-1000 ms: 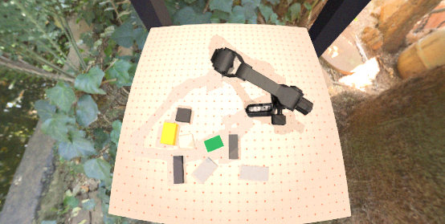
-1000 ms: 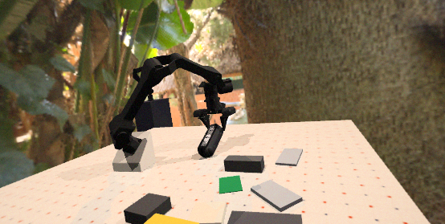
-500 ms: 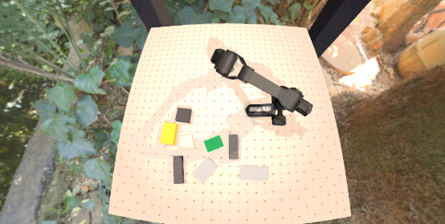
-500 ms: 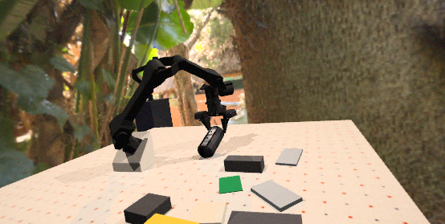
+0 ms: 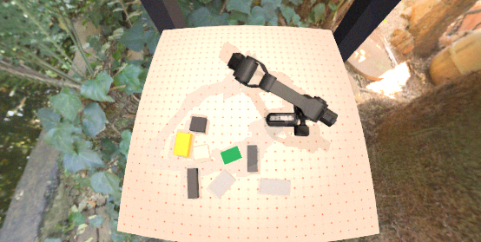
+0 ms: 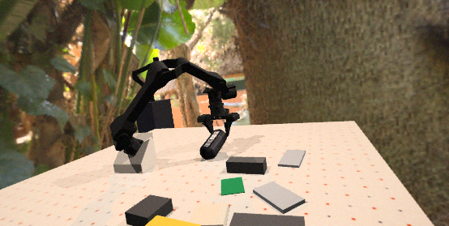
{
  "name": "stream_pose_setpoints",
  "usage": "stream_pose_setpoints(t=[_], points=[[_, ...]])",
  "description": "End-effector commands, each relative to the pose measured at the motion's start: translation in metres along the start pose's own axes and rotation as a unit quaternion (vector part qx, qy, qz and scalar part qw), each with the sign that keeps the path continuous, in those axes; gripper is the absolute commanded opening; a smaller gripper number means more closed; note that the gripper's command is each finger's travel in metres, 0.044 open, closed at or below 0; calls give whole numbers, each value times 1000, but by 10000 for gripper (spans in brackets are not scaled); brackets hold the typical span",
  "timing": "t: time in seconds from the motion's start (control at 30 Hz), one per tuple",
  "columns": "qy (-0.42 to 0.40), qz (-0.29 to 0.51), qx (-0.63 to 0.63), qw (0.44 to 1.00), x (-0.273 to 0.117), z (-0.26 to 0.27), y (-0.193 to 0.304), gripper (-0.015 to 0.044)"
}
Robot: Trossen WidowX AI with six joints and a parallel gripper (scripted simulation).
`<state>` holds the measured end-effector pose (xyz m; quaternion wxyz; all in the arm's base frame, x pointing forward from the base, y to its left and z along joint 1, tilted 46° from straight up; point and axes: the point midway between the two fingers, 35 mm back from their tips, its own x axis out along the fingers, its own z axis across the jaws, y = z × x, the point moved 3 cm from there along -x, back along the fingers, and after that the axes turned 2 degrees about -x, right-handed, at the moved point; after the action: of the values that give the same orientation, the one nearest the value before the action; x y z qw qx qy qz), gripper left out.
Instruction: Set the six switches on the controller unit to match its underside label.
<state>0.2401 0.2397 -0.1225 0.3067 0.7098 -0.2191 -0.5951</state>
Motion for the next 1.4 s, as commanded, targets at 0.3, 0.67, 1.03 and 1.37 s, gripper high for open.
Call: stream_pose_setpoints(t=[0.3, 0.67, 1.03, 1.37], points=[[-2, 6, -3, 1000, 14, 0, 1, 338], [-2, 6, -3, 1000, 22, 0, 1, 338], [-2, 7, -3, 1000, 31, 0, 1, 338], [-1, 7, -3, 1000, 39, 0, 1, 338]])
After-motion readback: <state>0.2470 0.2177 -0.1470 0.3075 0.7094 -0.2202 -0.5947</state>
